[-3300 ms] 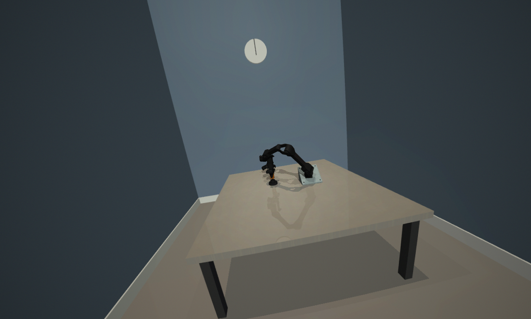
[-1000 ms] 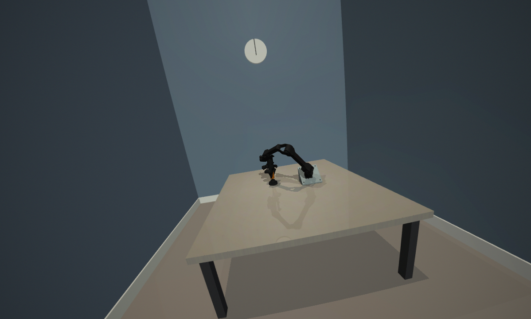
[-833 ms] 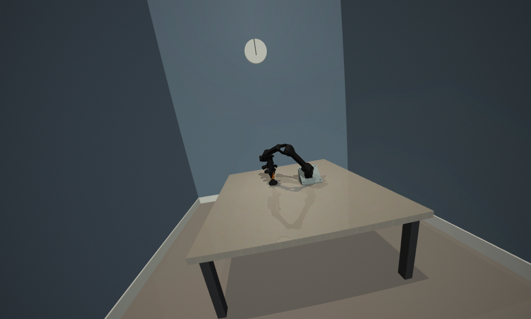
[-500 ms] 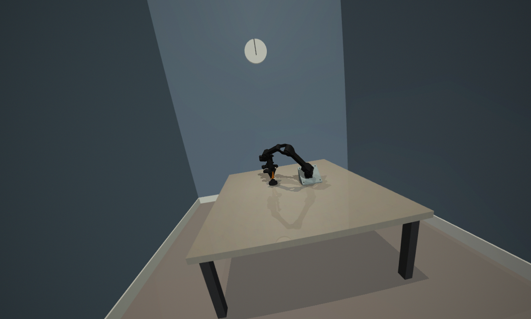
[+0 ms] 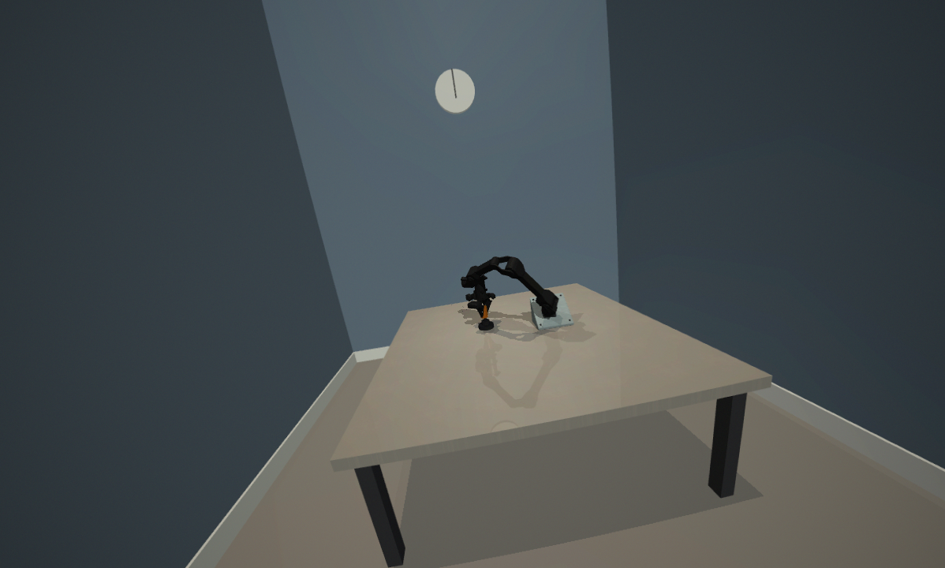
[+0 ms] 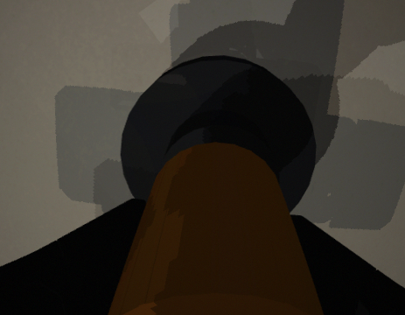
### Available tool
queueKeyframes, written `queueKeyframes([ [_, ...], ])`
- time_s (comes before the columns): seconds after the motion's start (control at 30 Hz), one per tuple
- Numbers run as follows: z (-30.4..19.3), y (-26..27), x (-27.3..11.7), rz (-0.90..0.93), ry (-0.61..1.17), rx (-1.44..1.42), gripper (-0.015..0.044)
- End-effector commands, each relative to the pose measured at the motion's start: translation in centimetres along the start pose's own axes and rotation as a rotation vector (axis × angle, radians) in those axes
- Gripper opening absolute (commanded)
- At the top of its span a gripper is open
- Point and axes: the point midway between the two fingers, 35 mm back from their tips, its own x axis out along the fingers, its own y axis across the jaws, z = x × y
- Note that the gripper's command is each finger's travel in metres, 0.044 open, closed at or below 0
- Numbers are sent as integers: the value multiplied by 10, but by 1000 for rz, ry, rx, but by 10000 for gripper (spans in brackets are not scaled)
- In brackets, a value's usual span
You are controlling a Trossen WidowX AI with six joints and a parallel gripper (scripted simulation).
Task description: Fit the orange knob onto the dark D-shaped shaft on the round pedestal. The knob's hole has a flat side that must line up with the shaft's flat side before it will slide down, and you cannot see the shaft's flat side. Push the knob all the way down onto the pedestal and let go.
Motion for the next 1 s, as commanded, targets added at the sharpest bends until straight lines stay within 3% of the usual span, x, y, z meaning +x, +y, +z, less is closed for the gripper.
queueKeyframes([
  [0.0,-2,-1,0,1,-1,5,0],
  [0.77,0,-1,-3,1,-1,5,0],
  [0.97,1,0,-4,1,-1,173,0],
])
